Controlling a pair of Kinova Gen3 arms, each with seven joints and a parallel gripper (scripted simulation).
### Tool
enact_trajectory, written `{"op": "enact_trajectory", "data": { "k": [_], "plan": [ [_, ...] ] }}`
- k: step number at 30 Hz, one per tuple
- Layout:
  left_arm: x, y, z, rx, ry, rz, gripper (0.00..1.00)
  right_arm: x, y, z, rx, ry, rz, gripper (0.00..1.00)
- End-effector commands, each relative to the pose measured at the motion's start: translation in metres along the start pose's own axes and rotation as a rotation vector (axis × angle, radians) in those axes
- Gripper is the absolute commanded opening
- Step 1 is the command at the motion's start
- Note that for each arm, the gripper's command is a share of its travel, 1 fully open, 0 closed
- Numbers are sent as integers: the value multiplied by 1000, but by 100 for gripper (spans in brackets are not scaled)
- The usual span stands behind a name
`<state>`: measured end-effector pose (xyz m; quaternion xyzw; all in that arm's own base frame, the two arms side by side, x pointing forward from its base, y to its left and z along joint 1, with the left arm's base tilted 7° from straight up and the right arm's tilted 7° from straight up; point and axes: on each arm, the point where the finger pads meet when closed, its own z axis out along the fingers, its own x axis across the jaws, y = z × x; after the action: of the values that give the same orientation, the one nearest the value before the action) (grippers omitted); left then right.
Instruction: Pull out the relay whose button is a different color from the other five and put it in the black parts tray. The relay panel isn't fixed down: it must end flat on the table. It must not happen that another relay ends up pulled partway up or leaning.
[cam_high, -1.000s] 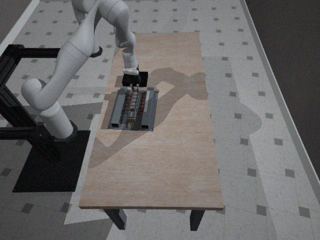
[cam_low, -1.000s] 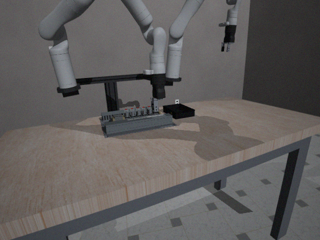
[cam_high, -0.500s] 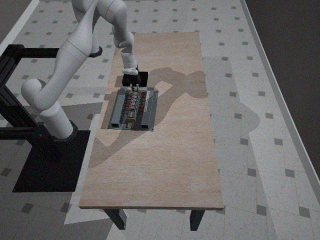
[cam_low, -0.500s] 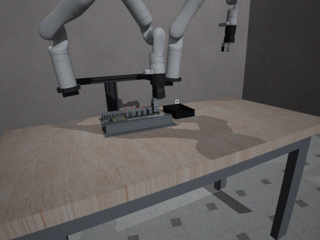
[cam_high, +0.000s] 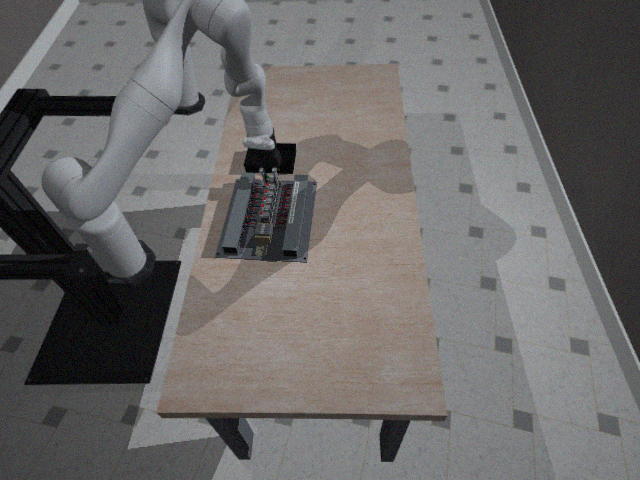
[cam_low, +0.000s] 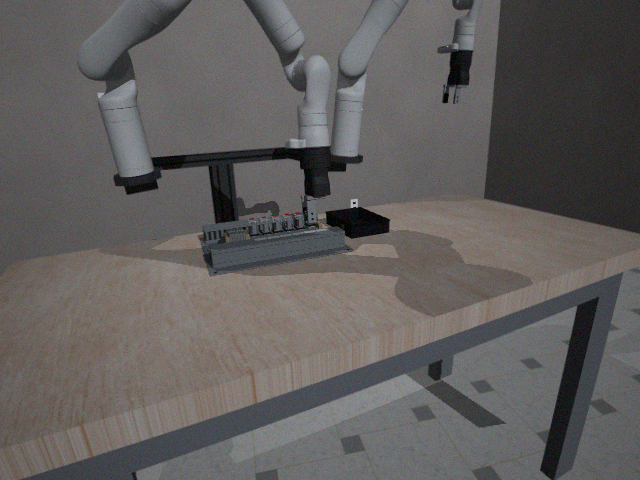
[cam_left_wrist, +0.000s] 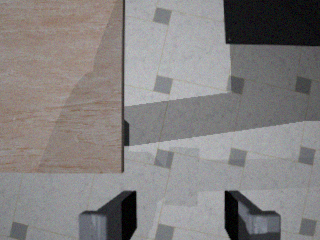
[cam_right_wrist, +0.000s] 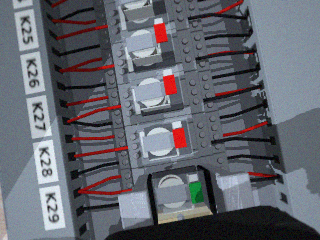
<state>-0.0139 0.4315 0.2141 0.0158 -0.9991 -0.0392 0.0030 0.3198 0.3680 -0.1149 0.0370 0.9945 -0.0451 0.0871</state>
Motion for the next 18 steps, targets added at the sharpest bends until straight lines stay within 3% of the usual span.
{"op": "enact_trajectory", "data": {
  "k": [1, 11, 18],
  "plan": [
    [0, 0, -1, -2, 0, 0, 100, 0, 1, -1, -2, -10, 0, 0],
    [0, 0, -1, -2, 0, 0, 100, 0, 1, -1, -2, -18, 0, 0],
    [0, 0, -1, -2, 0, 0, 100, -1, 1, -1, -2, 0, 0, 0]
  ]
}}
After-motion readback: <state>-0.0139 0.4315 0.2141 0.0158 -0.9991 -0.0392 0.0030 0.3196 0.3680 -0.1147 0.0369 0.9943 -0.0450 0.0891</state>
